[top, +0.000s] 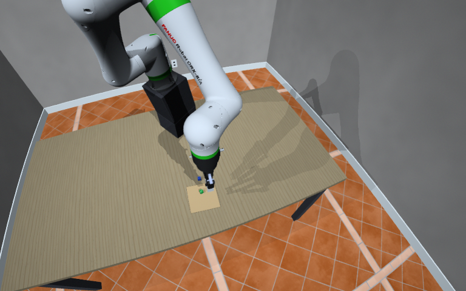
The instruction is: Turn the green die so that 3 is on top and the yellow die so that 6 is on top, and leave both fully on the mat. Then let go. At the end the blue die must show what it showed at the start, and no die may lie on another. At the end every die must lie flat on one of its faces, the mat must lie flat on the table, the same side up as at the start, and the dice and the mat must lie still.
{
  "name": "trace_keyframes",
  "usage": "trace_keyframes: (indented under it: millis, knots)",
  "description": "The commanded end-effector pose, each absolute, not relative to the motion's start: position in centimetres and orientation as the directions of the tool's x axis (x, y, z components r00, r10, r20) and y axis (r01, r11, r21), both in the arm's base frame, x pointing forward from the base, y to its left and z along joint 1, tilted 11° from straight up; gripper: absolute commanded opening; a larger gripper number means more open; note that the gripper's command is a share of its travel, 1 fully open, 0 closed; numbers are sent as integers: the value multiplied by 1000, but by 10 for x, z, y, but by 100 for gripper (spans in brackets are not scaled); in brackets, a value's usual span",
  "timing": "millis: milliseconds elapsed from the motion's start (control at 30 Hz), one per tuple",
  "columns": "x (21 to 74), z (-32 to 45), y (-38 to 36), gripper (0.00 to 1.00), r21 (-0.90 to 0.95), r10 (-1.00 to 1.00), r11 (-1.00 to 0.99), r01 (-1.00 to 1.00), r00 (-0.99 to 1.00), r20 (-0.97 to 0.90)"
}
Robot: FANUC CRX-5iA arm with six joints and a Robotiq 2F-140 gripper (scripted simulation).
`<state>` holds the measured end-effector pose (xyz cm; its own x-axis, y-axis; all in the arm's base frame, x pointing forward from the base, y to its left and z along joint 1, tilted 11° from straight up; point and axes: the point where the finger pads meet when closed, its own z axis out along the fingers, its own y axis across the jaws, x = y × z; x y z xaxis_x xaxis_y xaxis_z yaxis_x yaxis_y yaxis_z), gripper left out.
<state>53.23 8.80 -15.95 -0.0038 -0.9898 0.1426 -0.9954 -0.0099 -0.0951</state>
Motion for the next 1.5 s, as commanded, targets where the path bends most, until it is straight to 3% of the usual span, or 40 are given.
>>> trace_keyframes:
  millis: [0,467,833,1467]
  knots:
    - [533,-159,84,7,-135,-976,152,-979,-171,138]
    - [536,-156,75,7,-179,-836,526,-832,-544,74]
    - [538,-154,66,7,-194,-548,822,-536,-837,-6]
    - [540,-152,57,7,-176,-181,971,-164,-980,-81]
